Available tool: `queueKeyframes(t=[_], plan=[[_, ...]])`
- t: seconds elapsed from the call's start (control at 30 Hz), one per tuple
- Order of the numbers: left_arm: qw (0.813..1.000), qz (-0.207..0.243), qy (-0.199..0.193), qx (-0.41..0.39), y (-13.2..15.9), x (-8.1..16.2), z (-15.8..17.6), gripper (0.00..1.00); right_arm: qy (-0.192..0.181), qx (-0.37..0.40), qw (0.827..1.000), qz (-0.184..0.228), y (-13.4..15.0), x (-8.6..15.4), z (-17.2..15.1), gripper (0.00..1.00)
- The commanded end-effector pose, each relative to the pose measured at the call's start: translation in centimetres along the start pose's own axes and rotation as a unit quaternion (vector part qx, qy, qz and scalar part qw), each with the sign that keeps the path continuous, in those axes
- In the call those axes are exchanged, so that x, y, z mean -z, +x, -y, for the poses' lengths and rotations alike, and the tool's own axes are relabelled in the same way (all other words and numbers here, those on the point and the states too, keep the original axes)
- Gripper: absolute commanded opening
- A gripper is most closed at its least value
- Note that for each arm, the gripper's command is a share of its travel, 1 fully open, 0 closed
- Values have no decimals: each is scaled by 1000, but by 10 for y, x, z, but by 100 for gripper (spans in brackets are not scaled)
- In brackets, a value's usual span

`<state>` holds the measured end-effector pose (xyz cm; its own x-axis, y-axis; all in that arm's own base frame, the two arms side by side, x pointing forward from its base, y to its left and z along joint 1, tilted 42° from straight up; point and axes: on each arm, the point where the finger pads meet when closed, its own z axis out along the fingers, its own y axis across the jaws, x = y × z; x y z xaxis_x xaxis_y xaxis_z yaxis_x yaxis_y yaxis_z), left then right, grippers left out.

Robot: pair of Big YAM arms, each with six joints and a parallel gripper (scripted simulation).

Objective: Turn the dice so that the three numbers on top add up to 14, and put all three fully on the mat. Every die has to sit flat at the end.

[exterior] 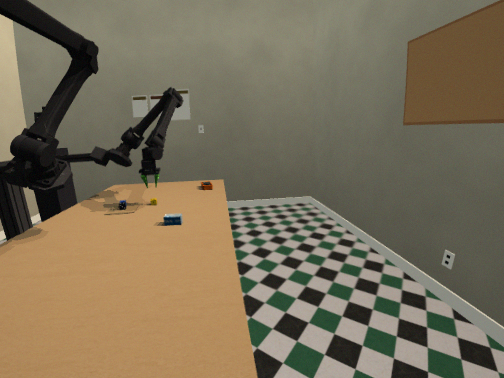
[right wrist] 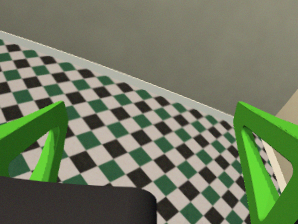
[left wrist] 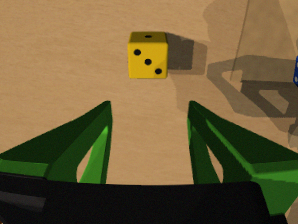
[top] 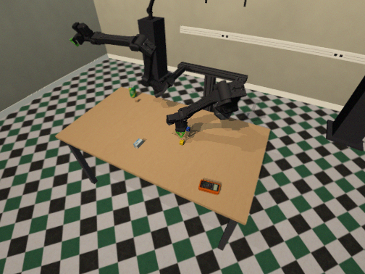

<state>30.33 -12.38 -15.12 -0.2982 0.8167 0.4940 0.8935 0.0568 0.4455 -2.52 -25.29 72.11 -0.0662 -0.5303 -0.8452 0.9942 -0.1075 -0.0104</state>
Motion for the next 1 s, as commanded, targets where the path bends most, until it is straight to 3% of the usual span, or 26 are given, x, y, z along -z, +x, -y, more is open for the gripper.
queueKeyframes(t=[0.0, 0.97], plan=[[1000, 13, -7, 8, -8, 3, -11, 45, 3, -4, 1000, 26, -22, 9, 3, 100], [1000, 0, 2, 1, -1, -12, -2, 45, 3, -4, 1000, 26, -22, 9, 3, 100]])
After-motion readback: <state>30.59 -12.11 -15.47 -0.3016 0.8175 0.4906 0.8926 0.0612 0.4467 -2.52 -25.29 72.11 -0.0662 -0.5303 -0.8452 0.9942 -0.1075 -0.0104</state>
